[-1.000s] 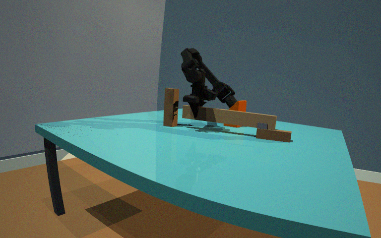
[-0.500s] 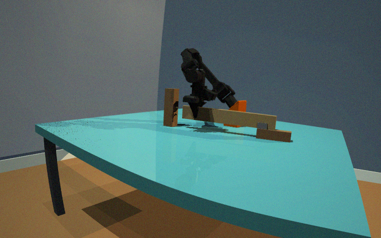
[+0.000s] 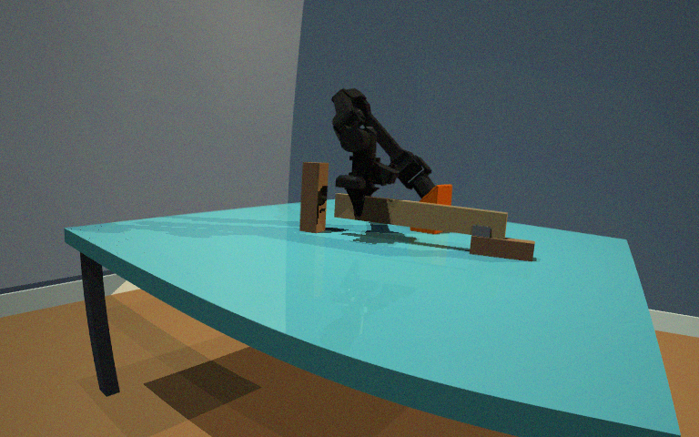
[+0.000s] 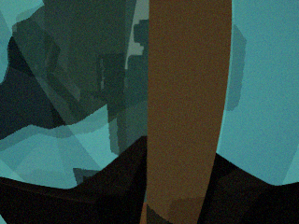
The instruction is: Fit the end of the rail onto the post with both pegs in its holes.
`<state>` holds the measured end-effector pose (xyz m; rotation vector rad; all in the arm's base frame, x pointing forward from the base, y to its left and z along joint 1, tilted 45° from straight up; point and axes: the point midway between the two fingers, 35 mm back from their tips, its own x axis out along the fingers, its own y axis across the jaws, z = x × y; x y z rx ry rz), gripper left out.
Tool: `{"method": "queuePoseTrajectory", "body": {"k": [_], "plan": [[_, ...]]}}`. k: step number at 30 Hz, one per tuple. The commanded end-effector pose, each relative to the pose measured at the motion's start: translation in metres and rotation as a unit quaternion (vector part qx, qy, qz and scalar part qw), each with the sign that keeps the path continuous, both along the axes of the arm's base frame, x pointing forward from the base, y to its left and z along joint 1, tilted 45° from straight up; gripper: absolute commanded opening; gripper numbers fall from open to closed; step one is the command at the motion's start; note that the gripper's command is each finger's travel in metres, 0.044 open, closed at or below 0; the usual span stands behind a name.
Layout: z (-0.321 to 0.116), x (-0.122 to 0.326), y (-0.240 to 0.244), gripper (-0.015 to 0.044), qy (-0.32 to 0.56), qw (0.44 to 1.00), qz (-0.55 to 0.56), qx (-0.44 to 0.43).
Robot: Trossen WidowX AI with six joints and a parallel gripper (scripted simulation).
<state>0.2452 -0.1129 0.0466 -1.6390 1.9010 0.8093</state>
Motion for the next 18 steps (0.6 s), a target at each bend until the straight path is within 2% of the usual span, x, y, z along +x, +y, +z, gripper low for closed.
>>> {"method": "queuePoseTrajectory", "body": {"k": [1,18], "plan": [[0.0014,0.0005,0.0011,0.0,-0.004,1.0,0.002,0.002],[0.0025,0.0001,-0.0011,0.0,-0.004,1.0,0.002,0.002]]}}
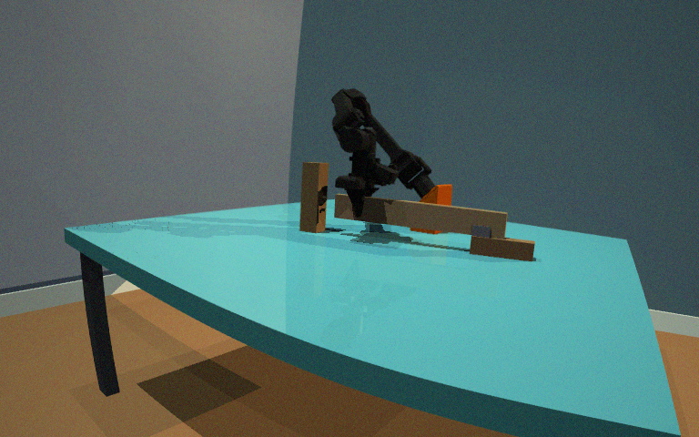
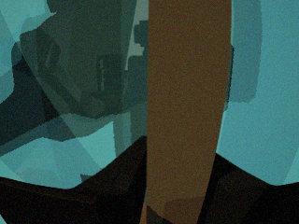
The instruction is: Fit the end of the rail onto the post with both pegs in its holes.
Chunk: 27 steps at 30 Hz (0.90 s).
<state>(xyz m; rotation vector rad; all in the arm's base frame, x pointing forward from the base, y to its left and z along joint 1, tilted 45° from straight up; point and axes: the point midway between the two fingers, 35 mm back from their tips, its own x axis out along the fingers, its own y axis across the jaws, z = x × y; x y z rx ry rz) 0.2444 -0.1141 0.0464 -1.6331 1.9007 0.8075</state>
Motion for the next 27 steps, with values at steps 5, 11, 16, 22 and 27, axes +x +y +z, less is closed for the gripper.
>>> {"method": "queuePoseTrajectory", "body": {"k": [5,11,16,22,27], "plan": [[0.0039,0.0007,-0.001,0.0,-0.003,1.0,0.004,0.001],[0.0055,0.0008,-0.0022,0.0,-0.003,1.0,0.004,0.001],[0.0069,0.0009,-0.0029,0.0,-0.003,1.0,0.004,0.001],[0.0087,0.0013,-0.0037,0.0,-0.003,1.0,0.004,0.001],[0.0101,0.0016,-0.0043,0.0,-0.003,1.0,0.004,0.001]]}}
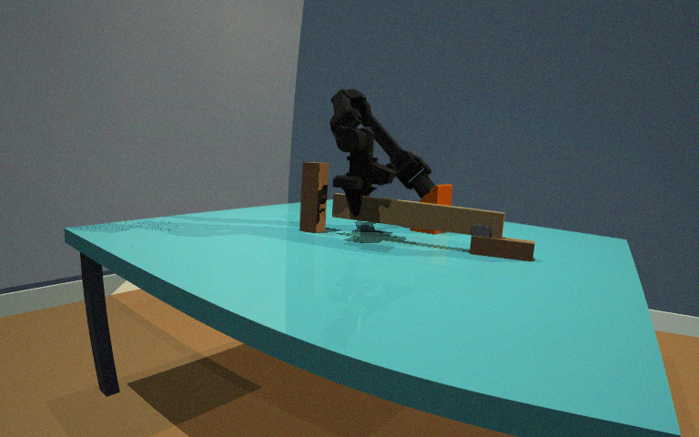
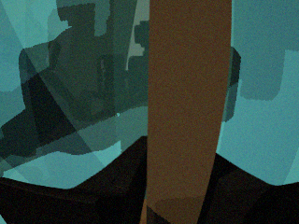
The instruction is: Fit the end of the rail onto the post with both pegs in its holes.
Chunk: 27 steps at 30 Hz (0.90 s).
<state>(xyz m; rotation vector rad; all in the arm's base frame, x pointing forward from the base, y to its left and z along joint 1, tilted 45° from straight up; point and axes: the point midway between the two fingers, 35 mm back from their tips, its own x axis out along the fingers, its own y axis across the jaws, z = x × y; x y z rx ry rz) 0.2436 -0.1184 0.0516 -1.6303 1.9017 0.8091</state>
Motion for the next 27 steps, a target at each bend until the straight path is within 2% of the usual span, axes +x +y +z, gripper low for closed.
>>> {"method": "queuePoseTrajectory", "body": {"k": [1,27], "plan": [[0.0052,0.0026,-0.0002,0.0,-0.004,1.0,0.005,0.0],[0.0102,0.0038,-0.0061,0.0,-0.004,1.0,0.005,0.0]]}}
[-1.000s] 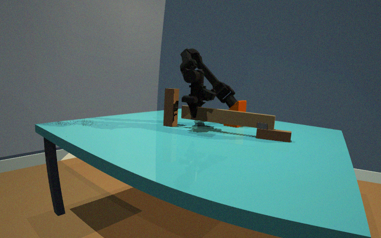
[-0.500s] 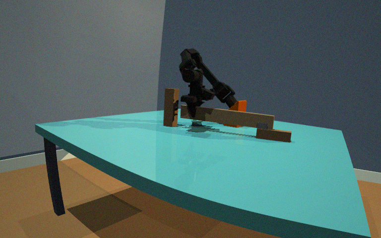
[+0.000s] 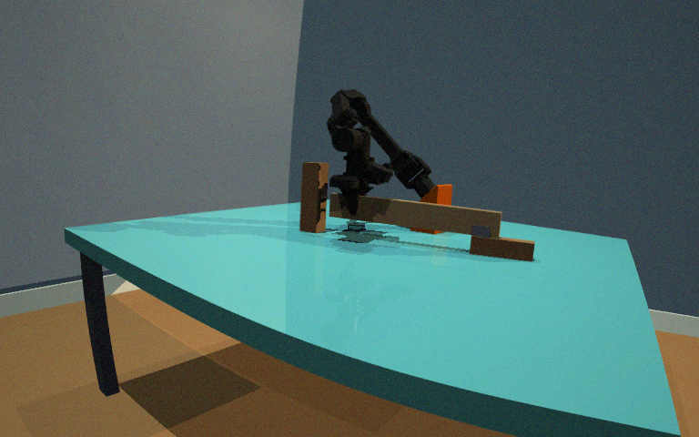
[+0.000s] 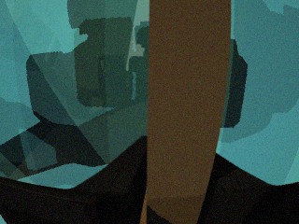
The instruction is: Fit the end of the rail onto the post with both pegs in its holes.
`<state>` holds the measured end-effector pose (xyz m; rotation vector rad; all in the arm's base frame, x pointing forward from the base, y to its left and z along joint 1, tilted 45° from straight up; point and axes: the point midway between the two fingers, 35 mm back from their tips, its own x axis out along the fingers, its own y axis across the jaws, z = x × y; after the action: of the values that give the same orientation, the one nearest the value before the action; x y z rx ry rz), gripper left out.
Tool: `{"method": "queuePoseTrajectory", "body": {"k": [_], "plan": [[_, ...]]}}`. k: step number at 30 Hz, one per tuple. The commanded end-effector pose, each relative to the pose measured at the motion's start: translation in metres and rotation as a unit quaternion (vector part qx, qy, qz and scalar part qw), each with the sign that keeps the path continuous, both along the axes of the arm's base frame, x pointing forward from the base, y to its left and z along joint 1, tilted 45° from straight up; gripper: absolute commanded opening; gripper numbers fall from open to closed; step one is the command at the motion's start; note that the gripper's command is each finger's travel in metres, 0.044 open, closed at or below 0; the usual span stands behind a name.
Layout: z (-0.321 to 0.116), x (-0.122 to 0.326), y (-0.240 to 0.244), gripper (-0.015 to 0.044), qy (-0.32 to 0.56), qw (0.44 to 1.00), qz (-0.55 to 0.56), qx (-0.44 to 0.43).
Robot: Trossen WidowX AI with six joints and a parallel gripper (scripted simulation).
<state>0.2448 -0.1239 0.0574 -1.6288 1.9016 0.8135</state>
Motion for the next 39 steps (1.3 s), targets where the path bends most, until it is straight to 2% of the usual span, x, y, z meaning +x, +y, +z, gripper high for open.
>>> {"method": "queuePoseTrajectory", "body": {"k": [1,39], "plan": [[0.0045,0.0026,-0.0008,0.0,-0.005,1.0,0.005,-0.001],[0.0131,0.0027,-0.0088,0.0,-0.005,1.0,0.005,-0.002]]}}
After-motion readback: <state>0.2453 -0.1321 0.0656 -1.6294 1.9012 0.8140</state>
